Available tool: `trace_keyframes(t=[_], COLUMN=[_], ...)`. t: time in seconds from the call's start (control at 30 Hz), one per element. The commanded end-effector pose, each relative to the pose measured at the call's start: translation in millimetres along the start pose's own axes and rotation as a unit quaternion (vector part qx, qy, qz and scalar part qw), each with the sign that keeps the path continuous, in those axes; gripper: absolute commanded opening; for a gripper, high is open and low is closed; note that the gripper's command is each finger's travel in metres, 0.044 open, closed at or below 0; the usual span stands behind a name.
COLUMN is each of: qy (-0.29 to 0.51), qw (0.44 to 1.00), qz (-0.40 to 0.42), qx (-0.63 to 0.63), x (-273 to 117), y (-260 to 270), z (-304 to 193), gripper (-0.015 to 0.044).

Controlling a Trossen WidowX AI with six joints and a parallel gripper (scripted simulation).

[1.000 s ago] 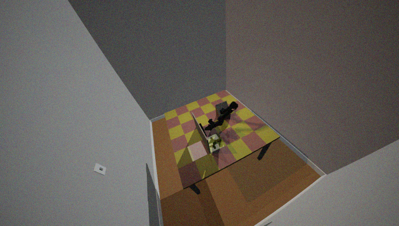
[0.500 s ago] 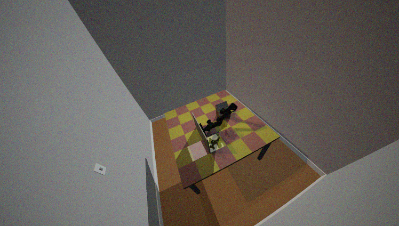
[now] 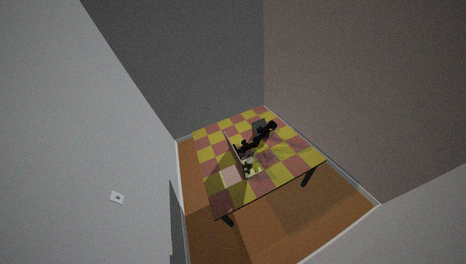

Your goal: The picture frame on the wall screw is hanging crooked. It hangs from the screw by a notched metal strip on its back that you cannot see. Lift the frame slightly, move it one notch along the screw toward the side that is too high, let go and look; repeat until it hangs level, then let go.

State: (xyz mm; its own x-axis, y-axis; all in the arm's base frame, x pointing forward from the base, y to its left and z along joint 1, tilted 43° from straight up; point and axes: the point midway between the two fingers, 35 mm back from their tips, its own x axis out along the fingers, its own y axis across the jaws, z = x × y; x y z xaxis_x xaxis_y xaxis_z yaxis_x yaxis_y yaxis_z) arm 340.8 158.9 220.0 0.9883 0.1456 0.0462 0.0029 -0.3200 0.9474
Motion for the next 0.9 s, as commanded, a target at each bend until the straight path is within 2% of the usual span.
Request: trace_keyframes(t=[0.0,0.43,0.63,0.87], qy=[0.001,0.001,0.001,0.001], qw=[1.000,1.000,1.000,1.000], qz=[0.002,0.002,0.002,0.002], qx=[0.004,0.004,0.004,0.004], x=[0.3,0.6,0.6,0.6], y=[0.9,1.5,1.5,1.5], z=[-0.1,-0.2,-0.2,-0.2], gripper=[0.0260,0.0260,0.0103,0.0056])
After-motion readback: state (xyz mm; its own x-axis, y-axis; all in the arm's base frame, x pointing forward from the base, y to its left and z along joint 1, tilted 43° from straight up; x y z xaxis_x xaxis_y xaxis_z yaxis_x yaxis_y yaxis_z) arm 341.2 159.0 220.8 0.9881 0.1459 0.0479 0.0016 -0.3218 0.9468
